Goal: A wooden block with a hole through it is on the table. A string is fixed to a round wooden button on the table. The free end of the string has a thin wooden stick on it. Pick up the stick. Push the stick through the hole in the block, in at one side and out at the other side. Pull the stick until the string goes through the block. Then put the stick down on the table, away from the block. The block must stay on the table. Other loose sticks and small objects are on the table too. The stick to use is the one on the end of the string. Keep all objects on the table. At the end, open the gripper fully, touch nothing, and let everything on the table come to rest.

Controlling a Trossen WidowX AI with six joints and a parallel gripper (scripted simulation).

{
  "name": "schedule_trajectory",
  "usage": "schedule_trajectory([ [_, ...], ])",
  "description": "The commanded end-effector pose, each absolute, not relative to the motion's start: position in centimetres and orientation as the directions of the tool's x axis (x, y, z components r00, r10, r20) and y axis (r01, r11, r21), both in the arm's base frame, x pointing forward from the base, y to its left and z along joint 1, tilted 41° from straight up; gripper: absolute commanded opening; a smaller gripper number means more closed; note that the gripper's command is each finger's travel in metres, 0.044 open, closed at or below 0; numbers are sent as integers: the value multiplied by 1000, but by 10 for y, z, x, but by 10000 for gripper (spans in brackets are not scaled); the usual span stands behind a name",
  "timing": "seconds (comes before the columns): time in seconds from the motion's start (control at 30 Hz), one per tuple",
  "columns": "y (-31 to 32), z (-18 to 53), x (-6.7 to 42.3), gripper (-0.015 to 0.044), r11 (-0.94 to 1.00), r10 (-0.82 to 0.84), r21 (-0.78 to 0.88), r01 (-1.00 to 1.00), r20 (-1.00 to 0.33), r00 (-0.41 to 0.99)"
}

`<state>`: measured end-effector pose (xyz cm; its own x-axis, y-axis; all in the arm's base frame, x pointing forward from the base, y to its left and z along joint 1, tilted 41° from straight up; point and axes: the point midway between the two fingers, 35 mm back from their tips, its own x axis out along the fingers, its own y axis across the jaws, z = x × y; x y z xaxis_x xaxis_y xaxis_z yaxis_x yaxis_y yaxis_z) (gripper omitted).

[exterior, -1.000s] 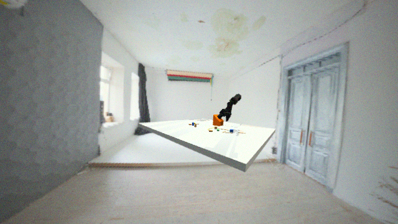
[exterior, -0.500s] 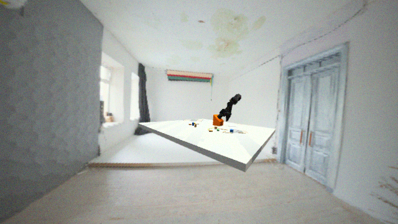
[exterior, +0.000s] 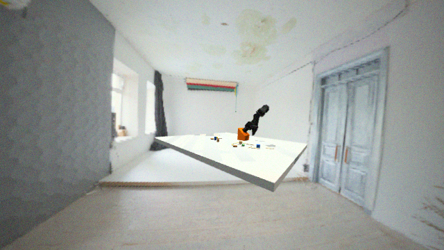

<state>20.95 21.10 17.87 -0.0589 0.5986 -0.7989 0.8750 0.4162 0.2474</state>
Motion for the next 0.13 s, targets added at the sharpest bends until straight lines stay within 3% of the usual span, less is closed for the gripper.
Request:
schedule_trajectory([
  [0.0,211,179,210,440,416,599,248,875,-799,-58],
  [0.1,211,179,210,440,416,599,248,875,-799,-58],
])
